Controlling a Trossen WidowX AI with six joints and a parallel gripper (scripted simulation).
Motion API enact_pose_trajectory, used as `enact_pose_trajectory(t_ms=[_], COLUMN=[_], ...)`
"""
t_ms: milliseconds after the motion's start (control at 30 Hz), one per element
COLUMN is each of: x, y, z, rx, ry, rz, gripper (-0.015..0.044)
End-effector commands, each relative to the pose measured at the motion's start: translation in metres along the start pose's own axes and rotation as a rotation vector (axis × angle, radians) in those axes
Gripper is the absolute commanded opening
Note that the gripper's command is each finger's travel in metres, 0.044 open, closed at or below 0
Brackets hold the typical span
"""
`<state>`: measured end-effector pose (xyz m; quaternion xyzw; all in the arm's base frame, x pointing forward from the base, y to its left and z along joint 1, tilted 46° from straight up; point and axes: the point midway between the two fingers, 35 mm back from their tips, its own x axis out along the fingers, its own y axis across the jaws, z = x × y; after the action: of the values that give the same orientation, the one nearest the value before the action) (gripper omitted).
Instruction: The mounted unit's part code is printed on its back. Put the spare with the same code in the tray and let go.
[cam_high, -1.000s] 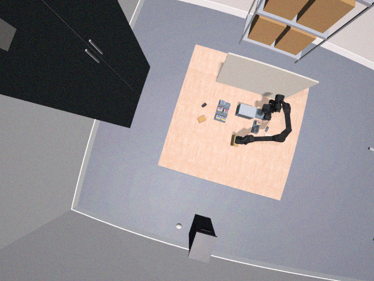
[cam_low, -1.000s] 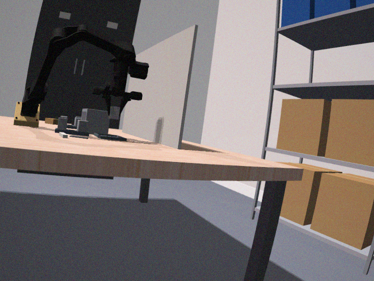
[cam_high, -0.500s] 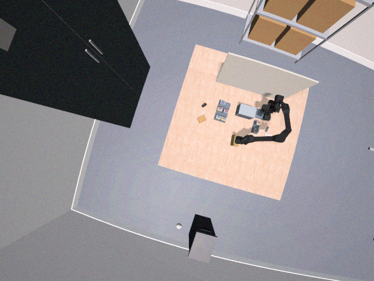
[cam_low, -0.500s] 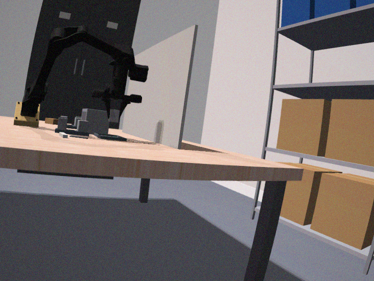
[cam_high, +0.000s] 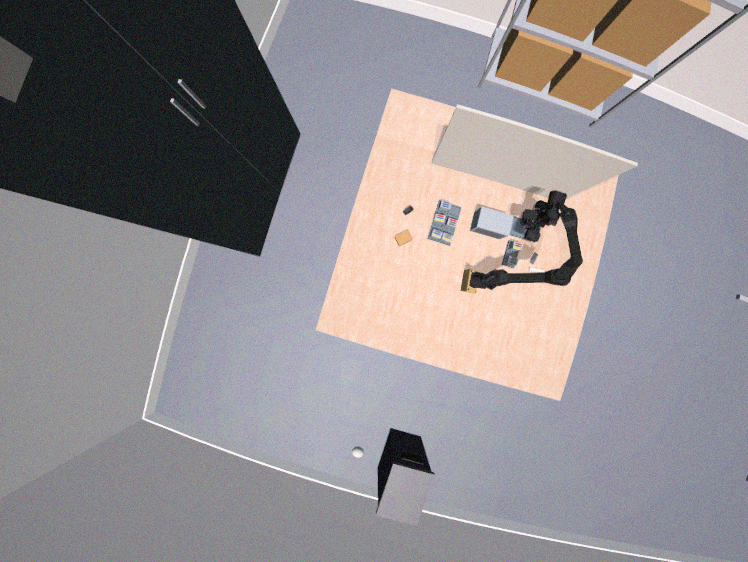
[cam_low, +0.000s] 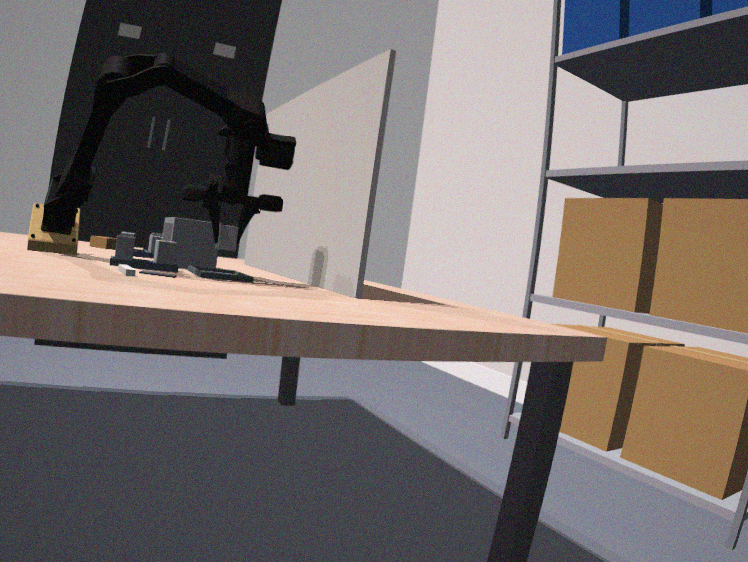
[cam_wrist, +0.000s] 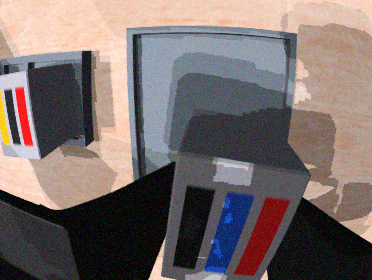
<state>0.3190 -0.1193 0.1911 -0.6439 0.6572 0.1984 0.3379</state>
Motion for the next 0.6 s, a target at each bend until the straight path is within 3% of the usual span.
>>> enact_pose_trajectory(t_ms=[0, 567], x=[0.005, 0.018], y=[0.002, 0.003], z=[0.001, 0.0], rx=[-0.007, -0.007], ry=[-0.003, 0.0], rz=[0.006, 0.005], gripper=[0.0, 0.0])
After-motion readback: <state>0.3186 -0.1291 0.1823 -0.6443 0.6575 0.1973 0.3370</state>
